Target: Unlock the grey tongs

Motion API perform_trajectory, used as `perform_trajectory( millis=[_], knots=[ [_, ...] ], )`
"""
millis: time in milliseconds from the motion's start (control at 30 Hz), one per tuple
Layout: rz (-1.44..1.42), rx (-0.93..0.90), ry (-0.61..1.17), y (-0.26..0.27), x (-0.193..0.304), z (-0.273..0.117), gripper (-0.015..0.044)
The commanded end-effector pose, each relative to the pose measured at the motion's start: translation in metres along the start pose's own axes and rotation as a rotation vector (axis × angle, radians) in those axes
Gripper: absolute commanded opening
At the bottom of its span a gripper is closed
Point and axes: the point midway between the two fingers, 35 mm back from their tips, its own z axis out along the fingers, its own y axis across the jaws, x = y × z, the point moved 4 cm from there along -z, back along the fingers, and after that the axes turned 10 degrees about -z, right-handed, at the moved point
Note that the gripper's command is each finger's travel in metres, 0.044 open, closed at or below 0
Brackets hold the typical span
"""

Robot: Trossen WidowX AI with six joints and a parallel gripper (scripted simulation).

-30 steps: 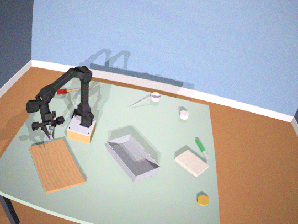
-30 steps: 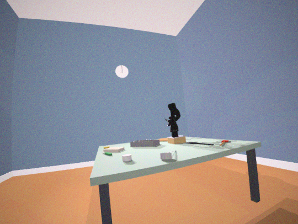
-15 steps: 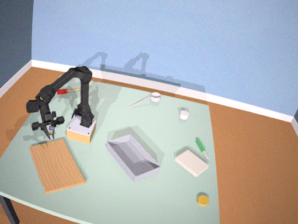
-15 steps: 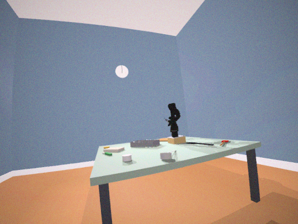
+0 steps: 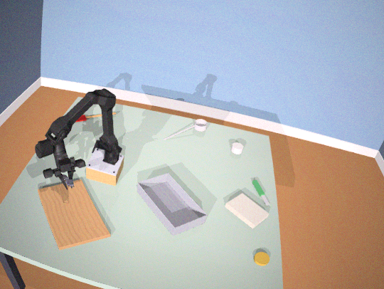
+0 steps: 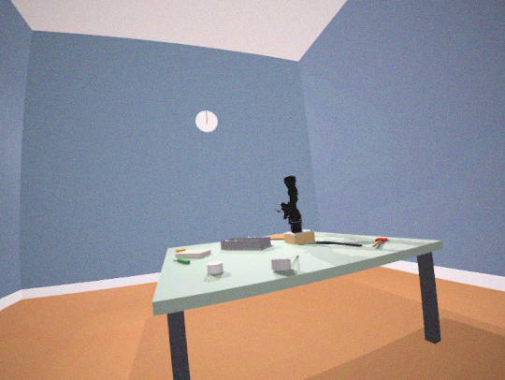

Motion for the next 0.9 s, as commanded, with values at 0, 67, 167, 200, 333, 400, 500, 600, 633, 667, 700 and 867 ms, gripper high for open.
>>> perform_trajectory(
  millis=[0,67,167,200,333,400,500,600,633,667,700,867],
  knots=[
    [0.003,-0.01,0.095,-0.003,-0.005,0.005,-0.015],
    [0.004,-0.019,0.156,-0.003,-0.007,0.009,-0.015],
    [0.003,-0.027,0.247,-0.004,-0.009,0.015,-0.015],
    [0.002,-0.028,0.277,-0.004,-0.01,0.016,-0.015],
    [-0.007,-0.029,0.398,-0.004,-0.015,0.023,-0.015],
    [-0.014,-0.026,0.458,-0.004,-0.017,0.025,-0.015],
    [-0.026,-0.017,0.543,-0.004,-0.021,0.028,-0.015],
    [-0.029,-0.014,0.563,-0.005,-0.022,0.029,-0.015],
    [-0.029,-0.014,0.563,-0.005,-0.022,0.029,-0.015],
    [-0.029,-0.014,0.563,-0.005,-0.022,0.029,-0.015],
    [-0.029,-0.014,0.563,-0.005,-0.022,0.029,-0.015],
    [-0.029,-0.014,0.563,-0.005,-0.021,0.03,-0.015]
  ],
)
